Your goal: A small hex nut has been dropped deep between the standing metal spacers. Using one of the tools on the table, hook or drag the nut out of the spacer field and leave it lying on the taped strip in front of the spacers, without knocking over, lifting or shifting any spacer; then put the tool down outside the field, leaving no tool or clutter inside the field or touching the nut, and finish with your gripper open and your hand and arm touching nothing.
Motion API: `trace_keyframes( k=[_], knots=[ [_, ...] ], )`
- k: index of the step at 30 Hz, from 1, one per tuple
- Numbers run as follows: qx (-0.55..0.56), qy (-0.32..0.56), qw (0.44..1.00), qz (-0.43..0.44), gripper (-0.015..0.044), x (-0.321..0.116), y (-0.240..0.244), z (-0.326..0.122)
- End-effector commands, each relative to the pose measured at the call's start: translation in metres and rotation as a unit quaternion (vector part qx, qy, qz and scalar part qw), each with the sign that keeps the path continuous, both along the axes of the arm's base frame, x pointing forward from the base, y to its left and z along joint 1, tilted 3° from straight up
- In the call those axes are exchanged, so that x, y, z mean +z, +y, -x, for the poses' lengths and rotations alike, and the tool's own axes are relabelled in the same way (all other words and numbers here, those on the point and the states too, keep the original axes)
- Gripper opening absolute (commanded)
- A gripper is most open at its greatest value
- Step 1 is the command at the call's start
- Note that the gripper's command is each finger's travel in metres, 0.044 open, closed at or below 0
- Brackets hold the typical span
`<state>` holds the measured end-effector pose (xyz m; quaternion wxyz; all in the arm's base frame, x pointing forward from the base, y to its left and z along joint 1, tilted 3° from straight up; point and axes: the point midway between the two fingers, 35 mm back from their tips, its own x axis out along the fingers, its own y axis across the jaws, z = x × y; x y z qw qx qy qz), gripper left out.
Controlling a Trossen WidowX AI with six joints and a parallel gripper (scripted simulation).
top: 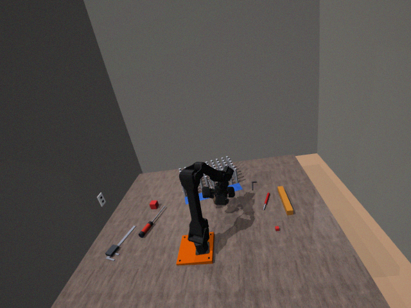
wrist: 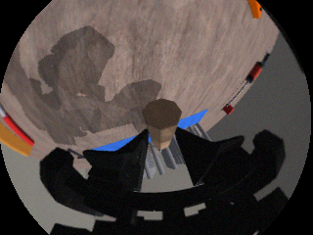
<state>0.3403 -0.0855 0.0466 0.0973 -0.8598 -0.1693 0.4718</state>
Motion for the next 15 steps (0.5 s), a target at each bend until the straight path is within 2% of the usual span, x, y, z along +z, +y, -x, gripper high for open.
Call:
trace_keyframes(
  k=[1, 15],
  knots=[
    [-0.002, -0.008, 1.000, 0.004, 0.0000, 0.004, -0.002, -0.008],
    [-0.002, -0.008, 1.000, 0.004, 0.0000, 0.005, 0.000, -0.019]
  ],
)
